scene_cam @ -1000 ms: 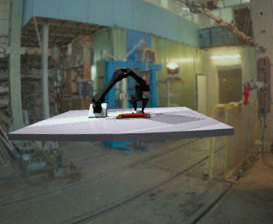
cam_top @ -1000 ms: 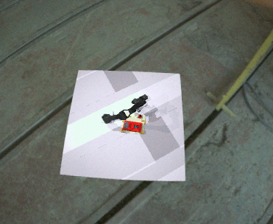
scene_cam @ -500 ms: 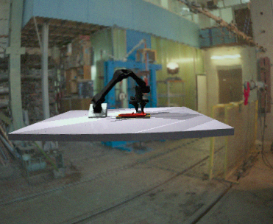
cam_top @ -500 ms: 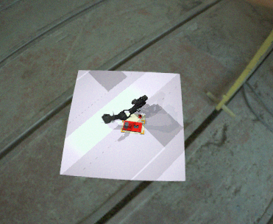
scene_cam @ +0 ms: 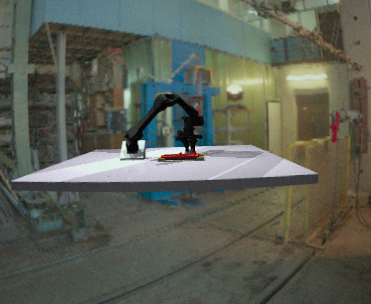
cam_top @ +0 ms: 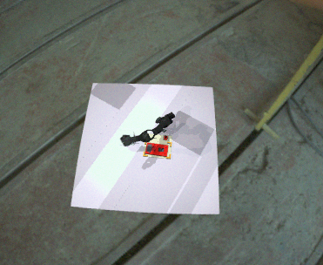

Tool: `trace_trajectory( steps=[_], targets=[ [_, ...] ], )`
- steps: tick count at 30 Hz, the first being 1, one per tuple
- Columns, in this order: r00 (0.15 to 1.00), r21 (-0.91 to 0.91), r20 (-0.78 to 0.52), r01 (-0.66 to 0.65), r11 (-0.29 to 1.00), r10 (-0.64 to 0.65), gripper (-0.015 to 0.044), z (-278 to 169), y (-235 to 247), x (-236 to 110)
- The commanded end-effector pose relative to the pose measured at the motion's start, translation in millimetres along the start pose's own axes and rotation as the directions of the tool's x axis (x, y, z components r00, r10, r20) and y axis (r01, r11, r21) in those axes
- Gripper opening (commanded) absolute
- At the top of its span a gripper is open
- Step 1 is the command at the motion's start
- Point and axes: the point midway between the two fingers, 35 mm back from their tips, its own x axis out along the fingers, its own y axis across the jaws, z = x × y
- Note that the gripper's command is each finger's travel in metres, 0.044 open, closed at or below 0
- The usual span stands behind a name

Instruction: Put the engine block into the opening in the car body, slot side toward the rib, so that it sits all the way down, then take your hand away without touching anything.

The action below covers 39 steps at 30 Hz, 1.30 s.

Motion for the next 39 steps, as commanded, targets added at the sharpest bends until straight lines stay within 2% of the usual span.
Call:
trace_trajectory(
  steps=[1,34,39],
  targets=[
    [1.000,0.003,-0.003,0.005,1.000,-0.005,0.0000,0,-3,-11],
    [1.000,0.002,0.001,0.006,1.000,-0.006,0.0000,7,-6,-118],
    [1.000,0.007,0.001,0.006,1.000,-0.006,0.0000,7,-5,-123]
  ],
)
